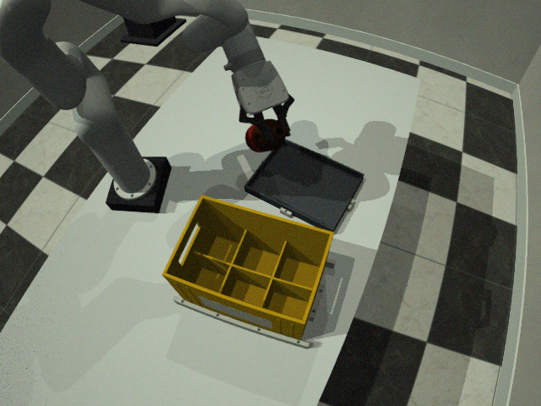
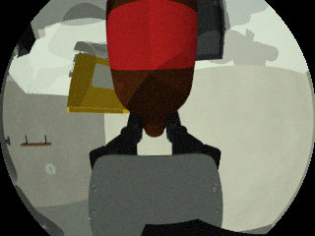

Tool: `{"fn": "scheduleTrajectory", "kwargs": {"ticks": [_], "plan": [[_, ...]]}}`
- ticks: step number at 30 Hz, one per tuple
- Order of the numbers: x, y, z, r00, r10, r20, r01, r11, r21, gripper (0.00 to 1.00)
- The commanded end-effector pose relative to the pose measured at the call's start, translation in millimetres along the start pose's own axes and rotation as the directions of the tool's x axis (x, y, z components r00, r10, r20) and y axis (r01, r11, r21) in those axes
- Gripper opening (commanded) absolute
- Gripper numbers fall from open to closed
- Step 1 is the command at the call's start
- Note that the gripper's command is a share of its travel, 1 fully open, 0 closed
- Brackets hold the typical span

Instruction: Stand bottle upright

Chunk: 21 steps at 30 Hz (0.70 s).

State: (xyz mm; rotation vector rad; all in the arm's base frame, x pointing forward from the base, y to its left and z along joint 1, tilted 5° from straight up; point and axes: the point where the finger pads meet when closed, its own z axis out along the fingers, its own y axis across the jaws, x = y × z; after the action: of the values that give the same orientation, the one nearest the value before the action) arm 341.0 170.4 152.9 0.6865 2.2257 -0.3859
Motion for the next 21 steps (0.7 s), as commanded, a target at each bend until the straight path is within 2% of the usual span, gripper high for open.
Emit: {"fn": "scheduleTrajectory", "kwargs": {"ticks": [1,12,21], "plan": [[-0.8,1.0,-0.9,1.0,0.003,0.025,-0.003,1.0,-0.002,0.0],[-1.2,1.7,-1.9,0.996,0.005,0.086,-0.004,1.0,-0.006,0.0],[-1.4,2.1,-2.3,0.995,0.006,0.102,-0.005,1.0,-0.009,0.0]]}}
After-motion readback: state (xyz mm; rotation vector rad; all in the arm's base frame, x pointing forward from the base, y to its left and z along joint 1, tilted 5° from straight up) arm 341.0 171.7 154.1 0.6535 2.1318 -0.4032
